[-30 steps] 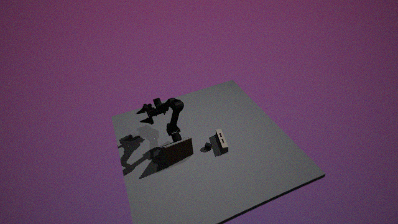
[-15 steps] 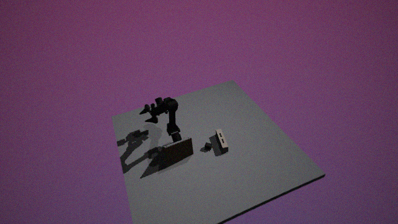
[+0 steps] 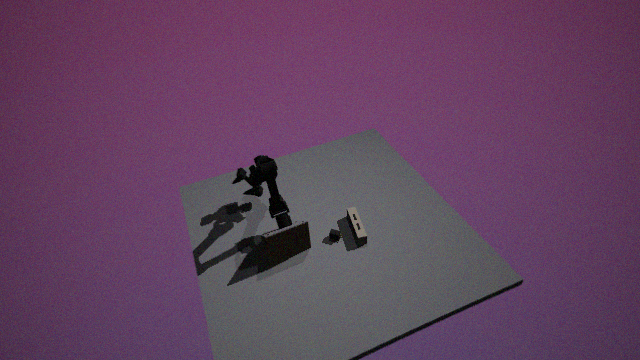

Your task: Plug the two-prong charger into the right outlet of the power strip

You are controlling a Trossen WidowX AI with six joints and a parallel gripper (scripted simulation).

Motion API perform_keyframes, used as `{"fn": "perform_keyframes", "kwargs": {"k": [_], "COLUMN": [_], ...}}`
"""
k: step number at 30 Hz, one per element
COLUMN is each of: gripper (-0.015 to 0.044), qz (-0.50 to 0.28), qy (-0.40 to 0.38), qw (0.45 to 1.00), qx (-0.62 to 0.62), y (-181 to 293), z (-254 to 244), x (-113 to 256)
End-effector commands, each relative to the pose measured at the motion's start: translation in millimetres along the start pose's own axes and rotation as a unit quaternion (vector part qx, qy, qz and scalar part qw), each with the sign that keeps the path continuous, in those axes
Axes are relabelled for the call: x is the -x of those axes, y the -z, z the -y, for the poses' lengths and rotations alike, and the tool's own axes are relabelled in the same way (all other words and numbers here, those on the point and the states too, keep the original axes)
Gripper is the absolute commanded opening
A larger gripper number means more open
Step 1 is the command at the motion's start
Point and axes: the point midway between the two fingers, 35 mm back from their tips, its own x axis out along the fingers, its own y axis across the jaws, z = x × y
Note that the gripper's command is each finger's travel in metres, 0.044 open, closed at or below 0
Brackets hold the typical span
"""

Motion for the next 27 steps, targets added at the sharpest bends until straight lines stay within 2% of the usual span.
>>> {"fn": "perform_keyframes", "kwargs": {"k": [1,27], "gripper": [0.044,0.044], "qz": [0.023,0.146], "qy": [0.034,0.213], "qw": [0.999,0.965], "qx": [-0.006,-0.041], "y": [-12.9,-70.7], "z": [16.7,98.1], "x": [4.3,63.1]}}
